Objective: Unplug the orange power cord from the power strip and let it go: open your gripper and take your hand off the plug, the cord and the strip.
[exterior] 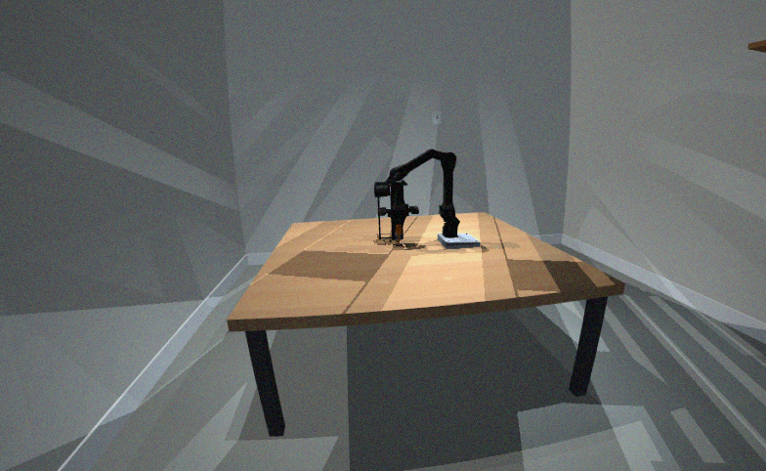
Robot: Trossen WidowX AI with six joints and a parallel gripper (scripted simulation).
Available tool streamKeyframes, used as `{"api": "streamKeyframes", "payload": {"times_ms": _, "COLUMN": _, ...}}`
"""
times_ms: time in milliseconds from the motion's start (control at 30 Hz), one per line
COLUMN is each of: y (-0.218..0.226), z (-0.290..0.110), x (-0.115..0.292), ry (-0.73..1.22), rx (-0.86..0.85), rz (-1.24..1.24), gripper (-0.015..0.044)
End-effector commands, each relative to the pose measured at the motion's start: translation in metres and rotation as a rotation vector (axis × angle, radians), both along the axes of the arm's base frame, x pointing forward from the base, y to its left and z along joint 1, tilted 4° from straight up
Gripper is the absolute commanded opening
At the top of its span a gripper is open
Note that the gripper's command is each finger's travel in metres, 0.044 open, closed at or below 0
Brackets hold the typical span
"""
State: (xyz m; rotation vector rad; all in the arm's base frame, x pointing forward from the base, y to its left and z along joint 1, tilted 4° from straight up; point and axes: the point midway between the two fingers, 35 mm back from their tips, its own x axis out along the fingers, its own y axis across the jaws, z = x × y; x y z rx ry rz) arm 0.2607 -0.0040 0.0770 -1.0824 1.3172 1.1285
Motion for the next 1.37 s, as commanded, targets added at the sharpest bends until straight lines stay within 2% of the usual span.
{"api": "streamKeyframes", "payload": {"times_ms": 0, "y": -0.003, "z": 0.001, "x": 0.0, "ry": -0.01, "rx": 0.012, "rz": 0.001, "gripper": 0.0105}}
{"api": "streamKeyframes", "payload": {"times_ms": 300, "y": -0.002, "z": 0.001, "x": 0.0, "ry": -0.01, "rx": 0.013, "rz": 0.001, "gripper": 0.0341}}
{"api": "streamKeyframes", "payload": {"times_ms": 433, "y": 0.023, "z": 0.006, "x": 0.006, "ry": -0.011, "rx": 0.015, "rz": 0.001, "gripper": 0.044}}
{"api": "streamKeyframes", "payload": {"times_ms": 600, "y": 0.057, "z": 0.013, "x": 0.009, "ry": -0.011, "rx": 0.018, "rz": 0.001, "gripper": 0.044}}
{"api": "streamKeyframes", "payload": {"times_ms": 1333, "y": 0.057, "z": 0.013, "x": 0.009, "ry": -0.011, "rx": 0.018, "rz": 0.001, "gripper": 0.044}}
